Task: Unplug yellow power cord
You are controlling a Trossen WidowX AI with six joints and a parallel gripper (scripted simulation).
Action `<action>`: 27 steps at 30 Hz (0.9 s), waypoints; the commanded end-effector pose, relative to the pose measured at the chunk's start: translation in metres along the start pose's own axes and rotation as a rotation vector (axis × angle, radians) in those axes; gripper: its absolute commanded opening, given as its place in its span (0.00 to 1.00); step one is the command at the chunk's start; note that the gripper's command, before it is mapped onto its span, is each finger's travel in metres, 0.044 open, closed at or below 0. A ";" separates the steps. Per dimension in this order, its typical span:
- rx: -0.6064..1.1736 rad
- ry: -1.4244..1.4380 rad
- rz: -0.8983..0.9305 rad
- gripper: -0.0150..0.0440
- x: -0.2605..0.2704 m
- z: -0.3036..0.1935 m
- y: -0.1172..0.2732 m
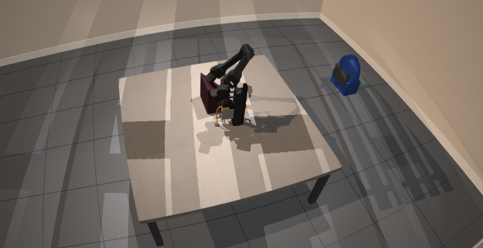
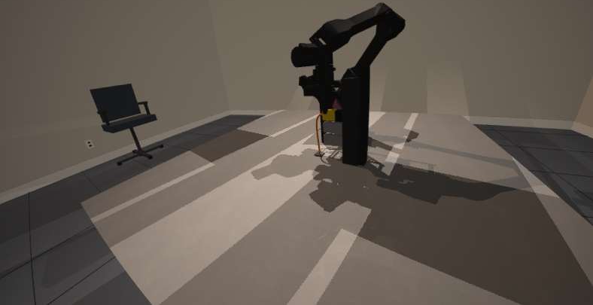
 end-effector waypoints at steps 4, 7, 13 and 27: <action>-0.006 -0.002 0.003 0.25 0.002 0.013 0.001; -0.007 -0.002 0.004 0.25 0.003 0.018 0.001; -0.008 -0.003 0.005 0.25 0.004 0.028 0.002; -0.009 -0.004 0.006 0.25 0.003 0.051 0.005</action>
Point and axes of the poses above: the point midway between the two fingers, 35 mm back from their tips, its own y axis back along the fingers, its own x axis across the jaws, z = x × y, the point moved 6 cm from there along y, back along the fingers, and after that the axes turned 4 degrees about -y, right-handed, at the moved point
